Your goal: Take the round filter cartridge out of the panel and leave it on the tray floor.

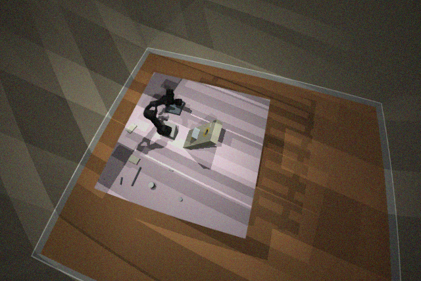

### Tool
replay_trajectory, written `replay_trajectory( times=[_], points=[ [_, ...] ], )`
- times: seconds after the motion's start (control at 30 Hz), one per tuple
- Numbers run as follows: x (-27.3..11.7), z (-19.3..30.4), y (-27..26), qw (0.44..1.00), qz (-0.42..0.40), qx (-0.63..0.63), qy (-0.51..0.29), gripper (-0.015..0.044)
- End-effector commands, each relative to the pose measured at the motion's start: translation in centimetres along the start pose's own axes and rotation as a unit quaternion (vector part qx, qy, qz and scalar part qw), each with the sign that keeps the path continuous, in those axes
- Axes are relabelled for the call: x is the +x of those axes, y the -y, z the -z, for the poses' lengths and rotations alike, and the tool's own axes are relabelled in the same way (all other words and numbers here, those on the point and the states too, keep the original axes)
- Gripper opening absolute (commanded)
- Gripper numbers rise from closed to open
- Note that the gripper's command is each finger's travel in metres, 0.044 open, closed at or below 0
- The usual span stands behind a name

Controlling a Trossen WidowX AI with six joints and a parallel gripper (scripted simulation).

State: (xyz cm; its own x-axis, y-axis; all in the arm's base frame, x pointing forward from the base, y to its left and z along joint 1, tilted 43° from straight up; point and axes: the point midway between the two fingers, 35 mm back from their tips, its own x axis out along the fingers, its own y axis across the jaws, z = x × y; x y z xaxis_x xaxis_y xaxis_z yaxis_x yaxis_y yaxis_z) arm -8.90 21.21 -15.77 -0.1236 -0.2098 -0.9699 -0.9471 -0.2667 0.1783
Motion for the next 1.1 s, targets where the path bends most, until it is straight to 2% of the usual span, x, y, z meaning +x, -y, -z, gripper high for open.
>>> replay_trajectory(
  times=[0.0,0.33,0.87,0.9,0.97,1.07],
  points=[
    [1.6,1.1,-0.1,1.0,-0.003,0.002,-0.003,0.0],
    [4.6,3.3,-0.1,1.0,-0.003,0.002,-0.004,0.0],
    [4.3,3.3,0.0,1.0,-0.001,0.001,-0.01,0.042],
    [4.3,3.3,0.0,1.0,-0.001,0.001,-0.01,0.044],
    [4.1,3.1,0.0,1.0,0.0,0.001,-0.01,0.044],
    [0.7,0.8,0.0,1.0,0.0,0.001,-0.01,0.044]
  ],
)
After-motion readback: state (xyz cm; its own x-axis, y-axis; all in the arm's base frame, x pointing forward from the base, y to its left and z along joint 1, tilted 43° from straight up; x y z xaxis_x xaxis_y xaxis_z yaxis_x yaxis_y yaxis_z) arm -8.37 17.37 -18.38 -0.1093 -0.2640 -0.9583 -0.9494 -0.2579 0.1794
